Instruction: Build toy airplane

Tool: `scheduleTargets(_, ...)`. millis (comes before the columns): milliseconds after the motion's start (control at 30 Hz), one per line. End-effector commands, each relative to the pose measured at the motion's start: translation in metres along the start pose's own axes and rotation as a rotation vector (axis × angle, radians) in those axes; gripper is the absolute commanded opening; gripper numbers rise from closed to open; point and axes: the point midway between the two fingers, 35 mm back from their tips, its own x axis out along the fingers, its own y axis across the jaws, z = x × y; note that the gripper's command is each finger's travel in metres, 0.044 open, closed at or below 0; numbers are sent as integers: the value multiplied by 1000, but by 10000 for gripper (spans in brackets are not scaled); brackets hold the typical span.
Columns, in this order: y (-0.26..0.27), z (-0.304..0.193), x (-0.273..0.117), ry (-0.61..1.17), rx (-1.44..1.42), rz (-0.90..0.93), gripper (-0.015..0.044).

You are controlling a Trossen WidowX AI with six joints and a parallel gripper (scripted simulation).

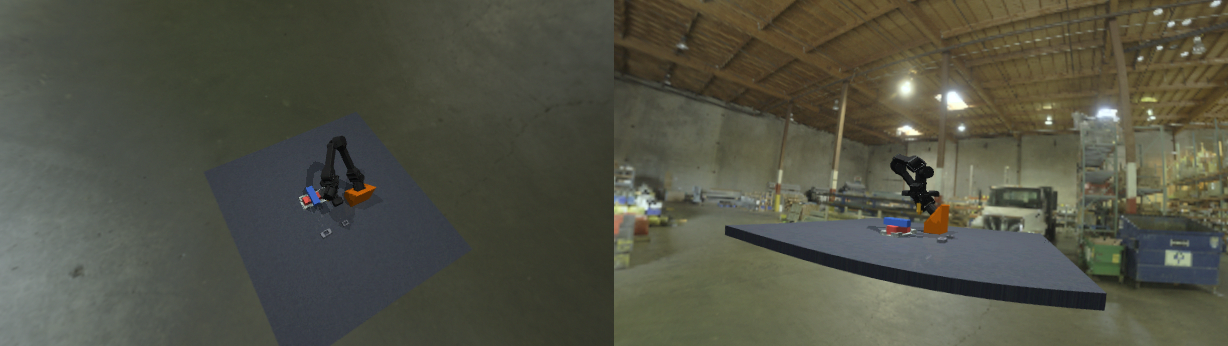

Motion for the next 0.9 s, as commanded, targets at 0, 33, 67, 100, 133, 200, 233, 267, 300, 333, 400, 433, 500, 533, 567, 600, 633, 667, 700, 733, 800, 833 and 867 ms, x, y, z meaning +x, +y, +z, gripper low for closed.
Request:
scheduleTargets(0,-14,-2,3,-3,3,-6,0)
scheduleTargets(33,-18,-2,4,-3,4,-7,0)
scheduleTargets(67,-21,-2,4,-3,5,-8,0)
scheduleTargets(100,-24,-3,5,-3,6,-10,0)
scheduleTargets(133,-27,-3,6,-2,8,-11,0)
scheduleTargets(200,-33,-4,8,-2,10,-14,0)
scheduleTargets(233,-36,-5,9,-2,11,-16,0)
scheduleTargets(267,-39,-6,10,-2,13,-17,0)
scheduleTargets(300,-42,-6,10,-1,14,-19,0)
scheduleTargets(333,-45,-7,11,-1,15,-21,0)
scheduleTargets(400,-51,-9,13,0,18,-24,0)
scheduleTargets(433,-54,-9,14,0,19,-26,0)
scheduleTargets(500,-60,-11,16,1,21,-30,0)
scheduleTargets(533,-62,-12,17,2,23,-33,0)
scheduleTargets(567,-65,-13,17,2,24,-35,0)
scheduleTargets(600,-68,-14,18,3,25,-37,0)
scheduleTargets(633,-71,-15,19,4,27,-39,0)
scheduleTargets(667,-74,-16,20,4,28,-42,0)
scheduleTargets(700,-77,-18,21,5,29,-44,0)
scheduleTargets(733,-79,-19,22,6,31,-46,0)
scheduleTargets(800,-85,-21,24,8,33,-51,0)
scheduleTargets(833,-86,-22,24,8,34,-52,0)
scheduleTargets(867,-86,-22,24,8,34,-53,0)
